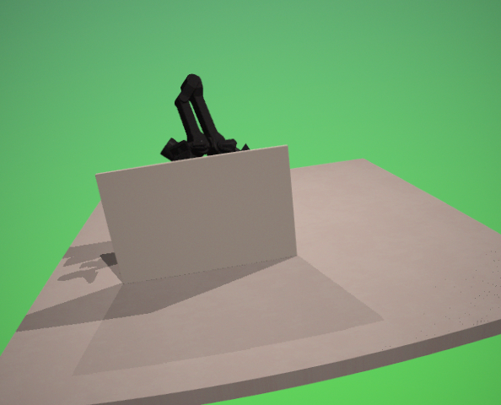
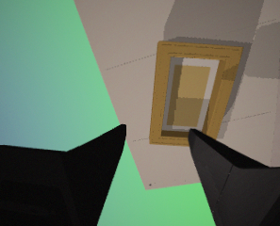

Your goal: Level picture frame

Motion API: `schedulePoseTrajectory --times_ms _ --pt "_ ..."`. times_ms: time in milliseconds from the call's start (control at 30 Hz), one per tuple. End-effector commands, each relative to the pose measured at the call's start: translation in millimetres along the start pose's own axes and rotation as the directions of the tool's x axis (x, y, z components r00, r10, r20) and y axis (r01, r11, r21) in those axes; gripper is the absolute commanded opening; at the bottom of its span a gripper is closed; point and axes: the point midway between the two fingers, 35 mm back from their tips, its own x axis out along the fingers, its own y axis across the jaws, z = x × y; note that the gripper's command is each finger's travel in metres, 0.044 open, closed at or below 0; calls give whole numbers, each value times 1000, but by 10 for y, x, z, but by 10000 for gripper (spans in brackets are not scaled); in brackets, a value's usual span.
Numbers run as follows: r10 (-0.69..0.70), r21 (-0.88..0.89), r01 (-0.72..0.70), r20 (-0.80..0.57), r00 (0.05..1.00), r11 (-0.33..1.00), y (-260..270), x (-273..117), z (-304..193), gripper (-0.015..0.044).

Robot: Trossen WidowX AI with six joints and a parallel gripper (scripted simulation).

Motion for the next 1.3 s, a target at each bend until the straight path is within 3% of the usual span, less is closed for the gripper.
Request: schedulePoseTrajectory --times_ms 0,267,600,1267 --pt "-2 20 2 -1 1000 1000 -85 95 -72 260" --pt "-1 21 1 -1 1000 1000 -78 169 -55 260" --pt "2 22 -2 1 1000 1000 -80 883 -69 260" --pt "2 22 -2 1 1000 1000 -81 898 -73 260"
